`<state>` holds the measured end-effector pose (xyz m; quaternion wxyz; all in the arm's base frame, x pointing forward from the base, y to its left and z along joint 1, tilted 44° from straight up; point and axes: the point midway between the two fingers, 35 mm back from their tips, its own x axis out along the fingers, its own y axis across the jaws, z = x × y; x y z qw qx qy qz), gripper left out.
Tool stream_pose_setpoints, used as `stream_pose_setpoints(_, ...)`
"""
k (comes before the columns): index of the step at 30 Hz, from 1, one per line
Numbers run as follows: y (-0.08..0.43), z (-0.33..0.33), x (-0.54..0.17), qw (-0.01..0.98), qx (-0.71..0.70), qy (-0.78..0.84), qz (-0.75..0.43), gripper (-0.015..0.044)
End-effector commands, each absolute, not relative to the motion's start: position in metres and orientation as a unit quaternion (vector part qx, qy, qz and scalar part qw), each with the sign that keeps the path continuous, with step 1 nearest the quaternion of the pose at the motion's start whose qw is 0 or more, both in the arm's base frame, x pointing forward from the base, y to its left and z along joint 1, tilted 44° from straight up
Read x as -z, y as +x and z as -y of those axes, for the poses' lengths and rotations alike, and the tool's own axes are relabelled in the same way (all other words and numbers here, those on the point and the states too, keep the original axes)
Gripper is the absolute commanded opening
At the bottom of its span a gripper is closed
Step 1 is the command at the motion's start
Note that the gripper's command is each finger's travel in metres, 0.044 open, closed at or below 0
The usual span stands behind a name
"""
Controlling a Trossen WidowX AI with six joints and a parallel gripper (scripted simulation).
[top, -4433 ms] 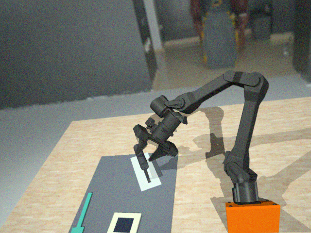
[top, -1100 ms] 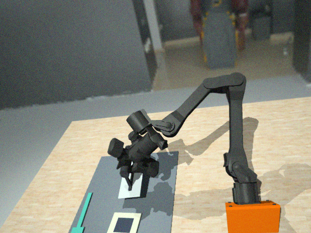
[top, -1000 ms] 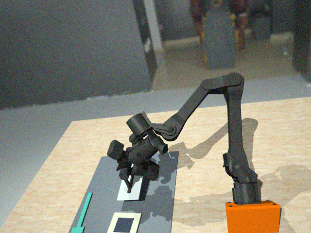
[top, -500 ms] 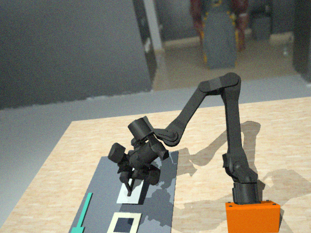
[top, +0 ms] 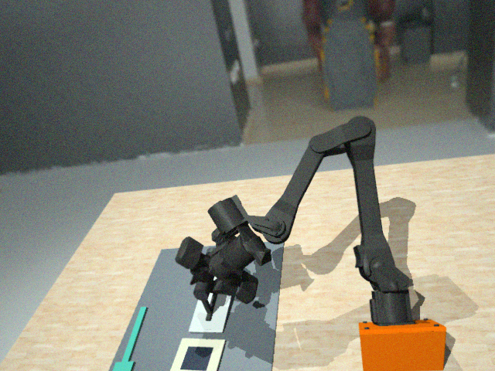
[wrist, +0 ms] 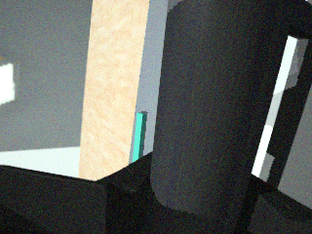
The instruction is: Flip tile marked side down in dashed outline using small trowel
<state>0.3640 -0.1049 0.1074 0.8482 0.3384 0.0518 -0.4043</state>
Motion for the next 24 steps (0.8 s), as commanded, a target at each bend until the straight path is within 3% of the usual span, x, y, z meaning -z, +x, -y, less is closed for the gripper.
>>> stream_pose_setpoints(1, 0.365, 0.105, -0.103, 0.851, 0.398, 0.338, -0.054, 0.0000)
stream_pose_setpoints(24, 0.371, 0.084, -0.080, 0.851, 0.398, 0.339, -0.055, 0.0000)
